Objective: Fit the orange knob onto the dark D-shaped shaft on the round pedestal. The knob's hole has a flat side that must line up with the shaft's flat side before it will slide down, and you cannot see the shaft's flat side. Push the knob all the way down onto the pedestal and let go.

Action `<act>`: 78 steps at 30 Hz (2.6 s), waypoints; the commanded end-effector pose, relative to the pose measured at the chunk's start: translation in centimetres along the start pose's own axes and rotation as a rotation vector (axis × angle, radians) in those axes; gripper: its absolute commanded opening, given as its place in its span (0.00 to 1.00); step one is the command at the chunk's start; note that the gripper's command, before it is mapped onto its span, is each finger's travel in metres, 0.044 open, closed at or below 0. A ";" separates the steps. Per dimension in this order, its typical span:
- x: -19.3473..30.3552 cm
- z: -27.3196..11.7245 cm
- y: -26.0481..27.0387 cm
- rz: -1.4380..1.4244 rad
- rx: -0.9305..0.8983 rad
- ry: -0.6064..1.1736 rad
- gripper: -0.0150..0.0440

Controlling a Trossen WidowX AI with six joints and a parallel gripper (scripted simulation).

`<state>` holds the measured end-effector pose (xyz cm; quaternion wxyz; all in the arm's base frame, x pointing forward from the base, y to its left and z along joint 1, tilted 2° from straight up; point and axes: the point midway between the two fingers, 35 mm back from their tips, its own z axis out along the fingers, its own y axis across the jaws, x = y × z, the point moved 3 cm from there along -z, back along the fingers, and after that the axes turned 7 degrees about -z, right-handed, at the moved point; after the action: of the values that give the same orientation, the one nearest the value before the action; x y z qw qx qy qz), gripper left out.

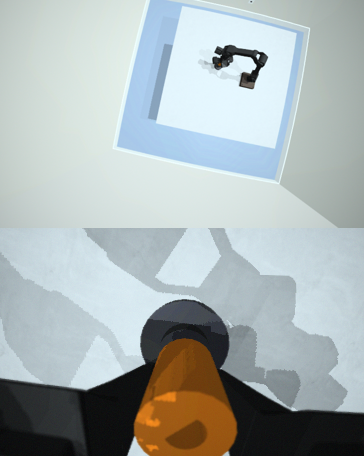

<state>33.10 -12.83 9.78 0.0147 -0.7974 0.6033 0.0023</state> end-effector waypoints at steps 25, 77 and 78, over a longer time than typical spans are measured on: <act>0.0 0.1 0.0 0.035 0.002 0.003 0.25; -0.1 1.5 0.1 0.037 0.001 0.001 1.00; -0.1 1.5 0.1 0.037 0.001 0.001 1.00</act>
<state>33.05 -12.74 8.24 0.0147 -0.7862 0.6178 0.0019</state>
